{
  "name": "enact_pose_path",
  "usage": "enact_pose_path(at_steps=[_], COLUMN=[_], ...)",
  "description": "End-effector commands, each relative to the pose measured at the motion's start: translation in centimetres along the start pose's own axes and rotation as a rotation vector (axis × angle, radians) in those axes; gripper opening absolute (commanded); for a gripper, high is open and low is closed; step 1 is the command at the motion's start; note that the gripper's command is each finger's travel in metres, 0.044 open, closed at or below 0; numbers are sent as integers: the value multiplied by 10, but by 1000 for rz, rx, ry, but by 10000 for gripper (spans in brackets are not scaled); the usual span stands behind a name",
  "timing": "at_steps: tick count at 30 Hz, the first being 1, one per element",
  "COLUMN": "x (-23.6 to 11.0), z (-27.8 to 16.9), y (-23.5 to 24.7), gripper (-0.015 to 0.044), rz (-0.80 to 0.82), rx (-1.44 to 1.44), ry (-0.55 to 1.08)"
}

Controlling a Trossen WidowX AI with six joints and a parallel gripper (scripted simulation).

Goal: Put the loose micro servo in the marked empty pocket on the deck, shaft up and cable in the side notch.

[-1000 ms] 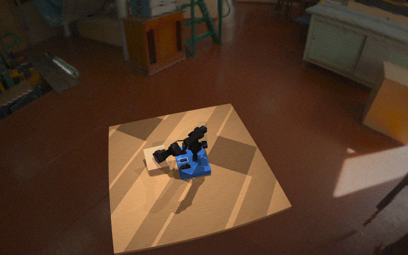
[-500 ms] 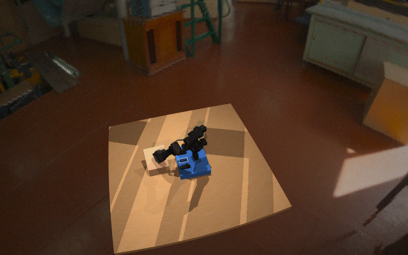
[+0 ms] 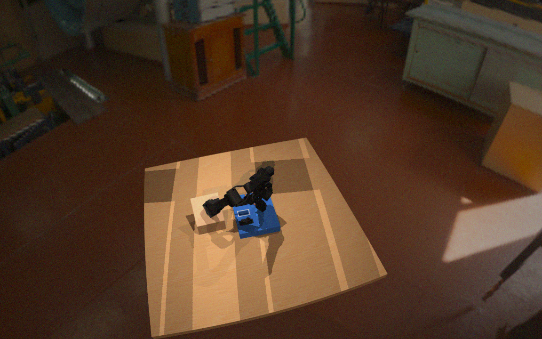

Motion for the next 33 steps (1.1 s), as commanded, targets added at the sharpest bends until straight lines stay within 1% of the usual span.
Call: enact_pose_path(at_steps=[1,23,33], x=[-2,-2,-2], z=[0,0,-2], y=[1,1,0], gripper=[0,0,0], rz=[7,7,7], rx=[-162,-906,-929], ry=[-1,-4,-4])
Point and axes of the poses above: the point midway between the two fingers, 35 mm back from their tips, its own x axis out along the fingers, its own y axis across the jaws, z = x × y, the point moved 9 cm from there along -x, back along the fingers, and after that the axes turned 4 degrees about -x, right-handed, at the moved point
